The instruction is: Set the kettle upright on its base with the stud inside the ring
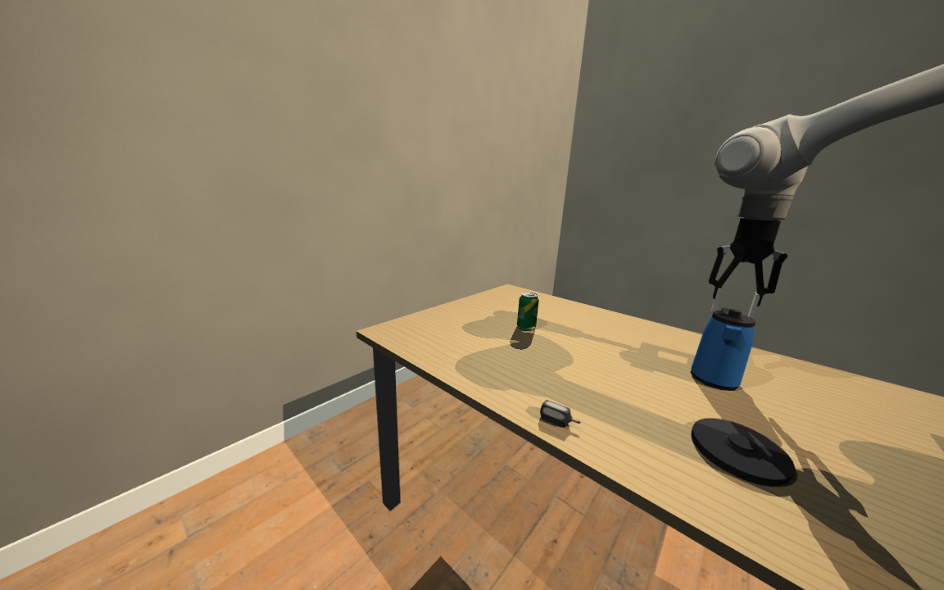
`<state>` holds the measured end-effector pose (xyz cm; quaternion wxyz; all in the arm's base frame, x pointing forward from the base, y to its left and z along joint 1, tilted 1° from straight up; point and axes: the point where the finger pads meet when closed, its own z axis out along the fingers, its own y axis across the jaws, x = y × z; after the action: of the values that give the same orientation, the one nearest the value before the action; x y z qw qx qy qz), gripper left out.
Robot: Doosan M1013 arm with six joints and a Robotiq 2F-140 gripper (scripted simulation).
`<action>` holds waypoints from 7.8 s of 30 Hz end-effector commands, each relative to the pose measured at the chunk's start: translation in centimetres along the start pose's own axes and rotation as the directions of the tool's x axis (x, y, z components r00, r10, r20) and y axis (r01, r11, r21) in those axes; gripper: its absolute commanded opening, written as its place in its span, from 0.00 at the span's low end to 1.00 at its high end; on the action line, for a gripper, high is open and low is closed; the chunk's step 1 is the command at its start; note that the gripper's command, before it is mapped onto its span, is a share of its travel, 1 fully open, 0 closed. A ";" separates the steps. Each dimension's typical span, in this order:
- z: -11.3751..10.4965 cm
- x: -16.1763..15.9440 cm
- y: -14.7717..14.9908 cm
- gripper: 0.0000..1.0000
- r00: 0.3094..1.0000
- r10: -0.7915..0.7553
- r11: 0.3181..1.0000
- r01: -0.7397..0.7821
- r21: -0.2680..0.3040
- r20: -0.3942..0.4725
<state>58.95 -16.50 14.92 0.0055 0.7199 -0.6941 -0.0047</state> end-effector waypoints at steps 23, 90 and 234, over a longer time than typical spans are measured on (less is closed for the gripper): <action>2.1 0.1 -0.2 0.52 1.000 -0.002 1.000 0.002 0.003 0.004; 4.6 0.1 -0.1 0.10 1.000 -0.002 1.000 0.002 0.002 0.004; -0.8 0.2 -0.6 0.10 1.000 -0.003 1.000 0.003 0.005 0.004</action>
<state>59.02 -16.55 15.00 0.0062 0.7198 -0.6942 -0.0060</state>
